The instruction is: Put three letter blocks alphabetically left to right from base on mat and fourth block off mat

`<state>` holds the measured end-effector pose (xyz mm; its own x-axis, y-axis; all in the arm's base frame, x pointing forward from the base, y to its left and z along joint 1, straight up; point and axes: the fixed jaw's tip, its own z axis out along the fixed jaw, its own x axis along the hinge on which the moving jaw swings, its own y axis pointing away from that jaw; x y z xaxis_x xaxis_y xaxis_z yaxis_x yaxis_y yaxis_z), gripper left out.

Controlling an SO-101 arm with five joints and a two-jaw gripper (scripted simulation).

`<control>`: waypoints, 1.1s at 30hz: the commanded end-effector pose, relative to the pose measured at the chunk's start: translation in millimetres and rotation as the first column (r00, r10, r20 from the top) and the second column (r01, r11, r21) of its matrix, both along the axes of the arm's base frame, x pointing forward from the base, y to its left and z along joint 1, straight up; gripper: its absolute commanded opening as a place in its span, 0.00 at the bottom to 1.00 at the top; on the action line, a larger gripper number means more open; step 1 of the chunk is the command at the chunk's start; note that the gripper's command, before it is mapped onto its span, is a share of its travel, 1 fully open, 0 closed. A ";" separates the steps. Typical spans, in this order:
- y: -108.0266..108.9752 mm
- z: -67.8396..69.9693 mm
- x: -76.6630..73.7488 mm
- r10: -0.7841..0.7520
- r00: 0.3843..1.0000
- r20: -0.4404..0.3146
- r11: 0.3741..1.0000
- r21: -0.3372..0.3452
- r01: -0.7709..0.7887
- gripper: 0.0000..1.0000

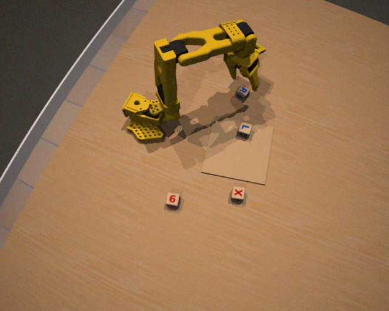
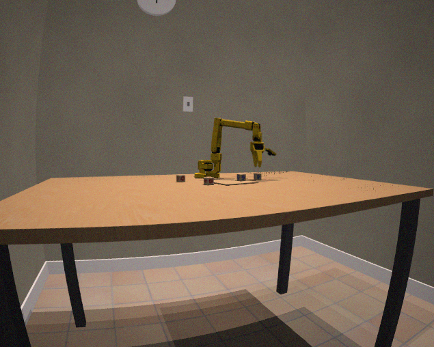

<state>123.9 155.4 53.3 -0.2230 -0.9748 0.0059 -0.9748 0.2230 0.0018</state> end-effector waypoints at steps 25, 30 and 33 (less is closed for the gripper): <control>7.7 -19.4 5.5 -0.001 0.999 0.039 0.999 0.048 -0.001 0.32; 7.7 -23.5 5.4 -0.001 0.999 0.039 0.999 0.048 -0.001 0.32; 7.6 -26.7 5.3 -0.001 0.999 0.039 0.999 0.048 -0.001 0.32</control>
<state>124.9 156.5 20.7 -0.2233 -0.9747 0.0031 -0.9748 0.2233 0.0003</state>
